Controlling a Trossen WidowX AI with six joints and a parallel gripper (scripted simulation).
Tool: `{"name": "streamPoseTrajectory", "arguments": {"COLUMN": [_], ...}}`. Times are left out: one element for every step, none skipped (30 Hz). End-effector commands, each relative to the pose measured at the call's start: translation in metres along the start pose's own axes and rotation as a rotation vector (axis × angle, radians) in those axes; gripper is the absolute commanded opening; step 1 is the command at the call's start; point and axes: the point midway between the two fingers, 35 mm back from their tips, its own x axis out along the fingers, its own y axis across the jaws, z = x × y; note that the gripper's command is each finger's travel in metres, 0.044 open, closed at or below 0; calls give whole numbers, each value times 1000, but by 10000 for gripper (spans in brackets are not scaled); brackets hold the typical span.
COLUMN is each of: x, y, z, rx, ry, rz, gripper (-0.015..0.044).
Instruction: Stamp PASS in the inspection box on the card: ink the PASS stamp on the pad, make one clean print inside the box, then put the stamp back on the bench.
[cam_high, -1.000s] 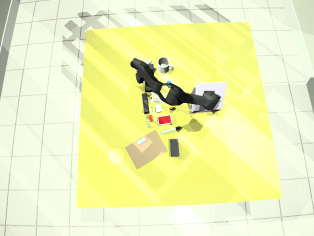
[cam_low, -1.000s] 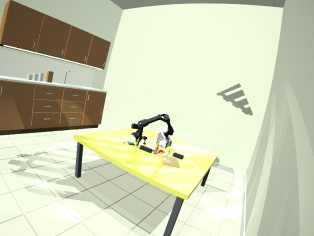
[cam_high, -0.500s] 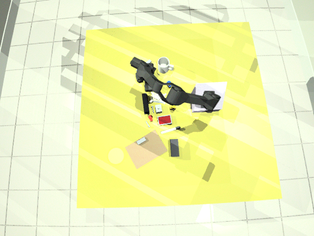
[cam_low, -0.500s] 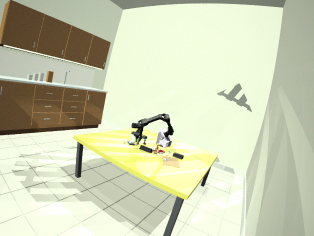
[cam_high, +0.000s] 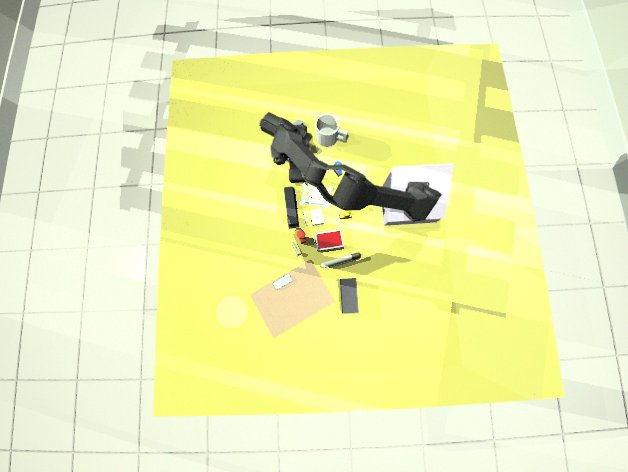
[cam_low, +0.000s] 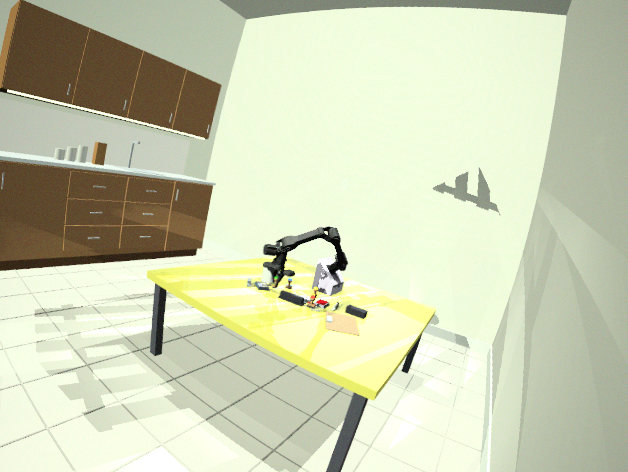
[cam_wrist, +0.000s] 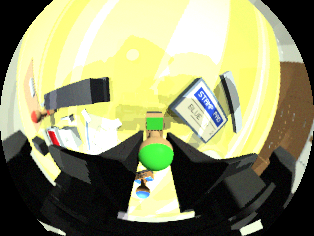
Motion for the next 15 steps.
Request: {"name": "streamPoseTrajectory", "arguments": {"x": [-2,-3,-3,-4,-4,-5,-5,-6,-6,-7,-7,-8,-8,-9,-9], "y": [0,0,0,0,0,0,0,0,0,0,0,0,0,0,0], "z": [0,0,0,0,0,0,0,0,0,0,0,0,0,0,0], "rx": [-3,-3,-3,-3,-3,-3,-3,-3,-3,-3,-3,-3,-3,-3,-3], "ry": [3,3,3,3,3,3,3,3,3,3,3,3,3,3,3], "rz": [-3,-3,-3,-4,-4,-4,-4,-4,-4,-4,-4,-4,-5,-5,-5], "gripper": [0,0,0,0,0,0,0,0,0,0,0,0,0,0,0]}}
